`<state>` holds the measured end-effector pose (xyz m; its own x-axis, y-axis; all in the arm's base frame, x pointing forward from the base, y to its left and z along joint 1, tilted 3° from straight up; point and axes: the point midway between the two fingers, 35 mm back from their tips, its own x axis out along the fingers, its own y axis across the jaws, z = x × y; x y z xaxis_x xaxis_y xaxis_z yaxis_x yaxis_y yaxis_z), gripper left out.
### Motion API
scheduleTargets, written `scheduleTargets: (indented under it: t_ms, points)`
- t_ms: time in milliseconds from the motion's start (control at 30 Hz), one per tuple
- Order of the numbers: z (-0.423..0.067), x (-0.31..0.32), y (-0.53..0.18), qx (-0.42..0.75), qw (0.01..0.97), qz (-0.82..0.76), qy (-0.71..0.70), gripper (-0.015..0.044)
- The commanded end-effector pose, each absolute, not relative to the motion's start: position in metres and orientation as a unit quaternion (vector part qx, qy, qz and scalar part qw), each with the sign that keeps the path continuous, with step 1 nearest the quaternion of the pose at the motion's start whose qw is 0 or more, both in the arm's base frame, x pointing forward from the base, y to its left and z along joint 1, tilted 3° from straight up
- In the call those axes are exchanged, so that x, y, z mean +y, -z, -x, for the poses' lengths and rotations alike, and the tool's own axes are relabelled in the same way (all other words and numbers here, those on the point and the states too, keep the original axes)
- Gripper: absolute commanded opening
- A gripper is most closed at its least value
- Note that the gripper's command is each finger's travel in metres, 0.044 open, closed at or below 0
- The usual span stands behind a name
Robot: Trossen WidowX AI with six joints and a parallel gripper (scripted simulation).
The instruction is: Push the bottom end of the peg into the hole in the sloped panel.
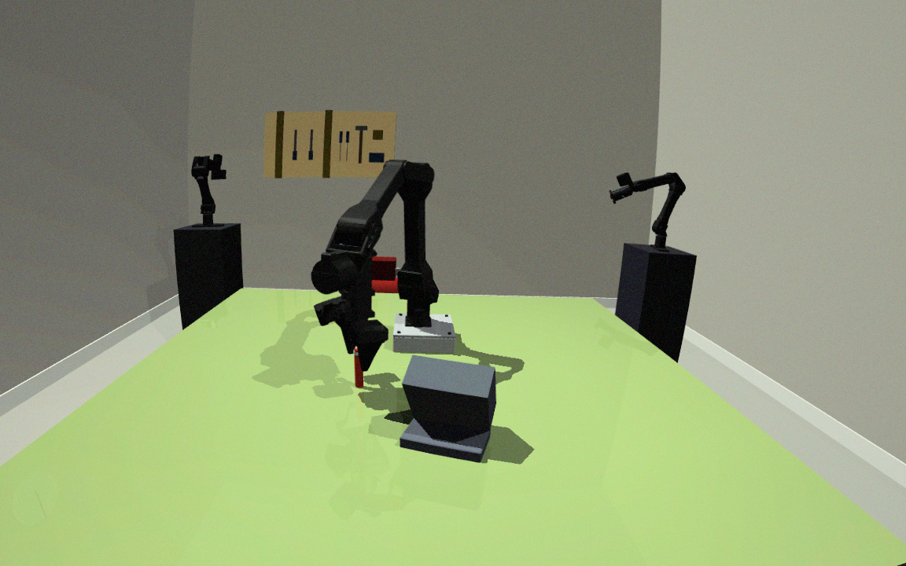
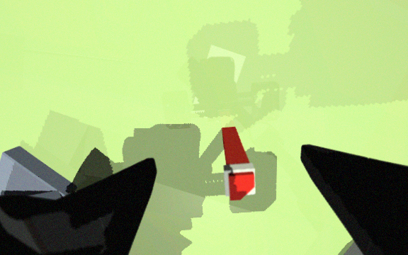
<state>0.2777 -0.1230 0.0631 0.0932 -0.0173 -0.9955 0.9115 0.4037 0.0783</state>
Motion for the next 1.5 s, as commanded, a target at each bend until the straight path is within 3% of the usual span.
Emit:
scheduleTargets:
  t_ms: [0,567,1067,1300,1467]
  points:
    - [-0.2743,-0.1222,-0.0510,0.567,0.615,-0.398,0.378,0.0440]
    - [-0.2740,-0.1219,-0.0439,0.567,0.615,-0.398,0.378,0.0440]
    - [-0.2759,-0.1219,-0.0473,0.565,0.619,-0.398,0.374,0.0046]
    - [-0.2759,-0.1219,-0.0473,0.565,0.619,-0.398,0.374,0.0000]
    - [-0.2761,-0.1220,-0.0493,0.565,0.619,-0.398,0.374,0.0000]
